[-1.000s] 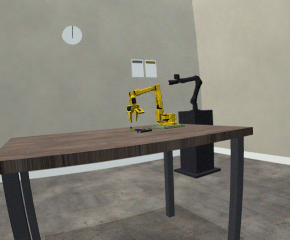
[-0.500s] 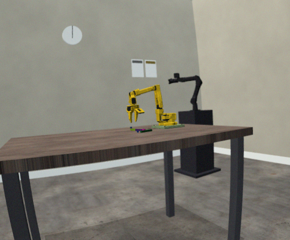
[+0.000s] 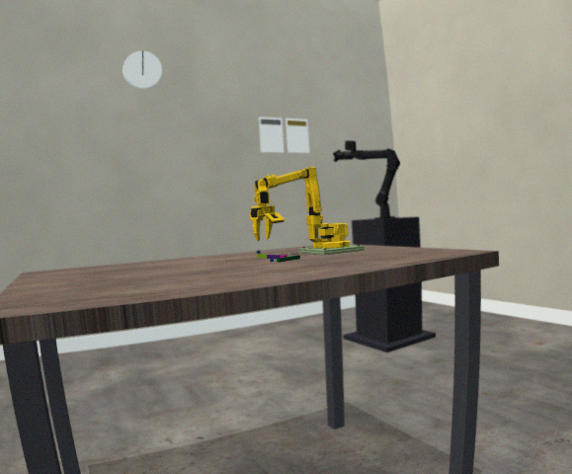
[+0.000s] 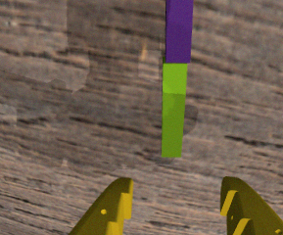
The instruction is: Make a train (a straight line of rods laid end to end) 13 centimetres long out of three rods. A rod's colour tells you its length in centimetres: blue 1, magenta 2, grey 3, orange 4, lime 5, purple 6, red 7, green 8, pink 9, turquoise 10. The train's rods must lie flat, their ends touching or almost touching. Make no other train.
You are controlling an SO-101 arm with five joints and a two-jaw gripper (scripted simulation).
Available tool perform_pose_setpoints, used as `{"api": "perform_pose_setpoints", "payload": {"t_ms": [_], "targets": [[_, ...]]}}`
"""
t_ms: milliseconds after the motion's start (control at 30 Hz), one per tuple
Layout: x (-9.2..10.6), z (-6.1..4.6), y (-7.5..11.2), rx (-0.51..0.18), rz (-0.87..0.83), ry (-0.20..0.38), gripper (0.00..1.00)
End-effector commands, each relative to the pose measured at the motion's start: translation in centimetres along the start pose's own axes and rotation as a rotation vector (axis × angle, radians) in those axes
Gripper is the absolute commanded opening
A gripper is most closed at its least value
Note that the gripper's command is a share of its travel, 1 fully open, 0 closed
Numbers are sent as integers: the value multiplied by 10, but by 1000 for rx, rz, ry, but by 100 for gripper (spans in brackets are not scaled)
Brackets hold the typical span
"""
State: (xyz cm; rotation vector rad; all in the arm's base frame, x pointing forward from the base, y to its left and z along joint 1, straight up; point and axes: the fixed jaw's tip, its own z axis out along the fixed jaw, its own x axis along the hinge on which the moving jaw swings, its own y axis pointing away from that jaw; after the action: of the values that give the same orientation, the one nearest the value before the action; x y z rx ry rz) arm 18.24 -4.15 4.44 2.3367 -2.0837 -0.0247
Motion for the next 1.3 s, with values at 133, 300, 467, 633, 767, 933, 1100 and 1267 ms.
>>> {"api": "perform_pose_setpoints", "payload": {"t_ms": [133,300,467,633,767,933,1100,1267], "targets": [[-3,-9,1,33,101,8,17],[-6,-15,2,53,208,10,17],[-10,-21,4,74,313,9,17],[-14,-28,6,98,434,6,17],[-18,-34,8,124,566,-2,17],[-23,-42,11,158,741,-19,17],[-27,-47,14,179,848,-34,17],[-32,-54,18,211,1024,-63,17]]}}
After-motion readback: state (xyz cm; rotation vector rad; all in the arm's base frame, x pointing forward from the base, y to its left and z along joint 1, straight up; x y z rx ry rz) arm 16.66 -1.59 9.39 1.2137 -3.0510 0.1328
